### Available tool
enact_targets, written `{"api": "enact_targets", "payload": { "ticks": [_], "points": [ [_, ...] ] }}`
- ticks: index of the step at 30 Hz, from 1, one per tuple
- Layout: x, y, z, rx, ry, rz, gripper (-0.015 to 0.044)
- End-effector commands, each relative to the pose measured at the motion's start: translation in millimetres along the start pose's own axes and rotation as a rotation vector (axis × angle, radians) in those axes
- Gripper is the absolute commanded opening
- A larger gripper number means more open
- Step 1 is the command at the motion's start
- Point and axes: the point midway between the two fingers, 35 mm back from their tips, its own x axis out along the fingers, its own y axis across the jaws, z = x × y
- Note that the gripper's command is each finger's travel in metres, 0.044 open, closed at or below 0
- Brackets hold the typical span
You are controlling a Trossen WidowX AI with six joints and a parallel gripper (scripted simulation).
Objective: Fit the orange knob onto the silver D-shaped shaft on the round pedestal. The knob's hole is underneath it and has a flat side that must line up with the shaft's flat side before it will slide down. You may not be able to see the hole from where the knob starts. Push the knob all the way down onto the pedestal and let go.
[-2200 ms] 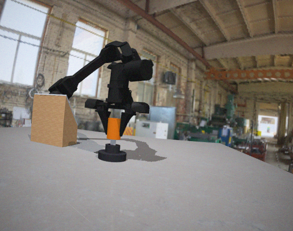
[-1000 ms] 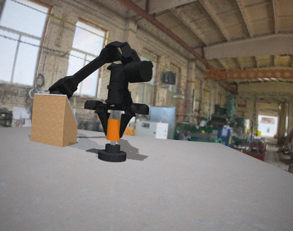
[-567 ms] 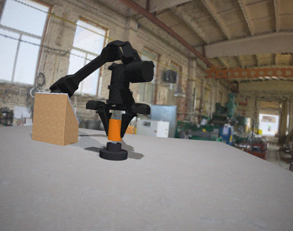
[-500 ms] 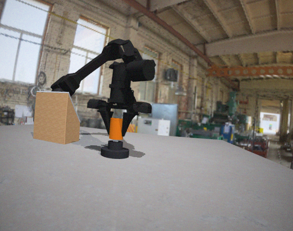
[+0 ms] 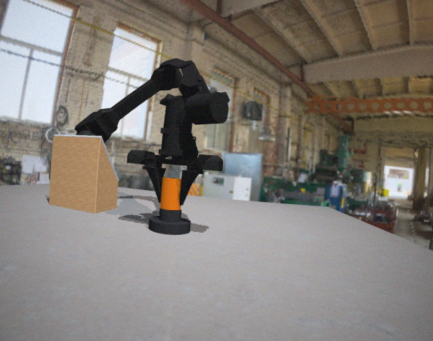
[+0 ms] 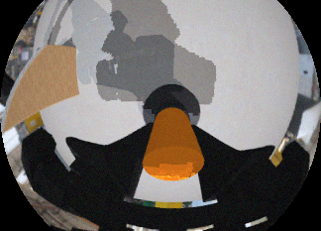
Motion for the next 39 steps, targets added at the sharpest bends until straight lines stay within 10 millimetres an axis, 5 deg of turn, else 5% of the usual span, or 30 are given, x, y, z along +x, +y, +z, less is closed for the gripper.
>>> {"api": "enact_targets", "payload": {
  "ticks": [1, 3, 20, 29, 35, 39],
  "points": [
    [0, 0, 0, 0.003, 0.001, 0.000, 0.0000],
    [0, 0, 0, 0.003, 0.001, 0.000, 0.0000],
    [0, 0, 0, 0.003, 0.001, 0.000, 0.0440],
    [-3, -1, 0, 0.003, 0.001, 0.000, 0.0440],
    [-93, -1, -2, 0.001, 0.005, 0.000, 0.0440],
    [-96, -2, -3, 0.001, 0.005, 0.000, 0.0440]
  ]
}}
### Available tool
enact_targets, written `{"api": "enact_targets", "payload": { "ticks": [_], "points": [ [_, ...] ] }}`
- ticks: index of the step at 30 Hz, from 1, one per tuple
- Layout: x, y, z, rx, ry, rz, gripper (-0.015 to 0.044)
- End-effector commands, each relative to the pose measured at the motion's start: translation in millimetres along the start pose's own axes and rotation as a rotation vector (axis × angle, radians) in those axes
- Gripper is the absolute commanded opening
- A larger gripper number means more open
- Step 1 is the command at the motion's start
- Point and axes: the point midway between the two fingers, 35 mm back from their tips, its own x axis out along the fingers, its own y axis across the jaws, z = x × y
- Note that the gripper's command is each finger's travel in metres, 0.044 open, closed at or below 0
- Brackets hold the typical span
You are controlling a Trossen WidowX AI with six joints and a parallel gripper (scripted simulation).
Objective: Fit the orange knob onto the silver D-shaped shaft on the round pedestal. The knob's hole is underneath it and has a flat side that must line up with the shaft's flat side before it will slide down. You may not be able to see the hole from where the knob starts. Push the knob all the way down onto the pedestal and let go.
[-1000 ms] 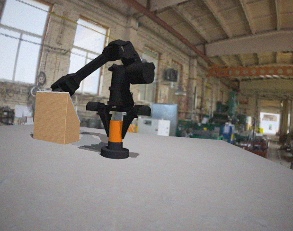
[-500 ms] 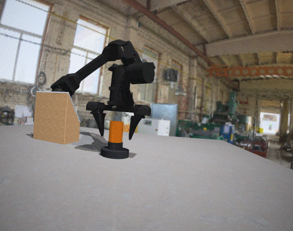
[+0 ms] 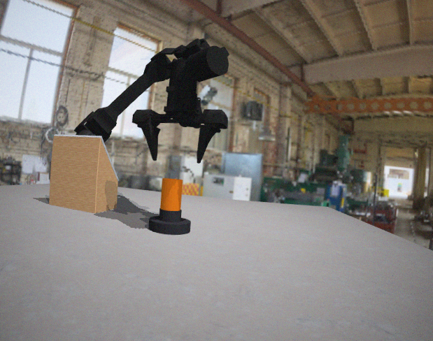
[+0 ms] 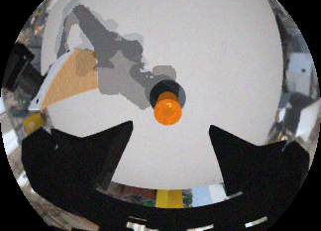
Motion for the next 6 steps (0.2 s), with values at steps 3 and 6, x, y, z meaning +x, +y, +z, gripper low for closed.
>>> {"api": "enact_targets", "payload": {
  "ticks": [3, 6],
  "points": [
    [-13.3, 0.3, 0.4, -0.010, 0.002, 0.015, 0.0440],
    [-13.3, 0.3, 0.4, -0.010, 0.002, 0.015, 0.0440]
  ]
}}
